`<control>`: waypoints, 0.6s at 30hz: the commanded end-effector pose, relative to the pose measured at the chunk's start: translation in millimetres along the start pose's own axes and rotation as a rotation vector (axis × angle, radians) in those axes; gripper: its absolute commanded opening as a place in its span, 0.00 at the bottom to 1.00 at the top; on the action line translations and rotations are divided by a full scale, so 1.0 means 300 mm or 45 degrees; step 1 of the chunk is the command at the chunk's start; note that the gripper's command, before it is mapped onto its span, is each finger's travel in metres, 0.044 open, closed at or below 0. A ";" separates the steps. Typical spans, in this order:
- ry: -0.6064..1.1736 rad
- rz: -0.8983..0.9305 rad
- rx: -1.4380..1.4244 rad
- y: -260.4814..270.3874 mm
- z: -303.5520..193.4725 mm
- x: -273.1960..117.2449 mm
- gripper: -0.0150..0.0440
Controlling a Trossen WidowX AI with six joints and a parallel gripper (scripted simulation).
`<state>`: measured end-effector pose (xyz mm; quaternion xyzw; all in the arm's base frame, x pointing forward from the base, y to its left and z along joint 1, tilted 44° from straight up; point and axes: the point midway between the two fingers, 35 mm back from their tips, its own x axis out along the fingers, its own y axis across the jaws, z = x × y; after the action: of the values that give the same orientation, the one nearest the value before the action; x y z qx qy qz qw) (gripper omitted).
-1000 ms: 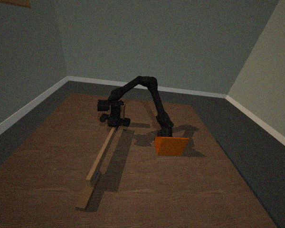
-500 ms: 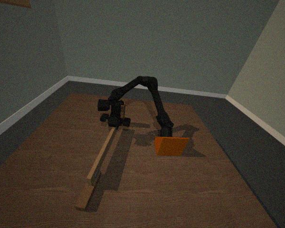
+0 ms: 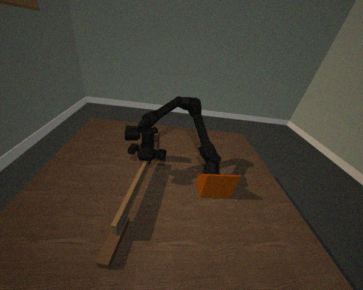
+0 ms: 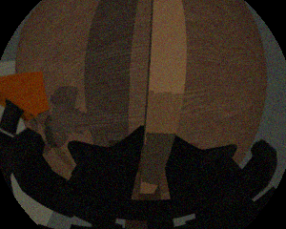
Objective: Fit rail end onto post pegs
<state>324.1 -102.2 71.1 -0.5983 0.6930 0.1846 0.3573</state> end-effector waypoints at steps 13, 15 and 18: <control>0.004 0.000 -0.004 0.000 -0.019 -0.004 0.25; 0.004 0.000 -0.004 0.000 -0.021 -0.003 0.25; 0.004 0.000 -0.004 0.000 -0.024 -0.003 0.25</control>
<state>322.7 -105.5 75.5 -0.5983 0.6930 0.1846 0.3574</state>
